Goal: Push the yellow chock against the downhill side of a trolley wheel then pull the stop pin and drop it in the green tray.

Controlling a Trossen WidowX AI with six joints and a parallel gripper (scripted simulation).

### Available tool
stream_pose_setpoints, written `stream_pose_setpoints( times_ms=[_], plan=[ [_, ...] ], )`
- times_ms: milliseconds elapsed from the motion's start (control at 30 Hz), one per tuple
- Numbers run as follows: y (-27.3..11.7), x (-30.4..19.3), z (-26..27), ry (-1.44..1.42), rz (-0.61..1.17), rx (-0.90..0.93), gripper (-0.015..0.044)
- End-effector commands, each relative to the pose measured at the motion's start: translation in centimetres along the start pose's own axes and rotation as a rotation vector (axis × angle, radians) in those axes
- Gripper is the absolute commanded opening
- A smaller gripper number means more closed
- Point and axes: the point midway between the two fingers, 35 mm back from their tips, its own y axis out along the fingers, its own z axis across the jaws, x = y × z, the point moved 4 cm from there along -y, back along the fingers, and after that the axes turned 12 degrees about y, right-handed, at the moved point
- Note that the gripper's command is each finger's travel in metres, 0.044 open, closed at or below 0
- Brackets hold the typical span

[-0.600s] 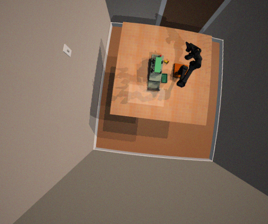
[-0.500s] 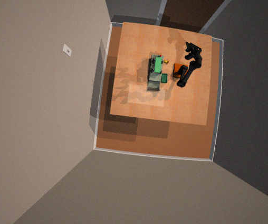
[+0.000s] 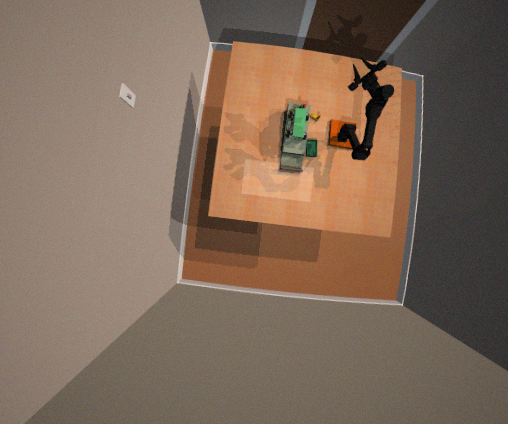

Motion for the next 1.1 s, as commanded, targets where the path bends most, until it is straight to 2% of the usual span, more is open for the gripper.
stream_pose_setpoints(
  times_ms=[0,300,567,833,1067],
  plan=[
    [1.7,-3.1,-0.2,0.310,0.115,0.013,0.0190],
    [4.6,-11.3,3.0,0.994,0.514,-0.023,0.0190],
    [4.6,-17.4,8.5,1.405,0.967,-0.194,0.0190],
    [1.9,-21.5,14.3,1.549,1.430,-0.535,0.0190],
    [-1.9,-23.2,17.9,1.419,1.726,-0.943,0.0190]
  ],
)
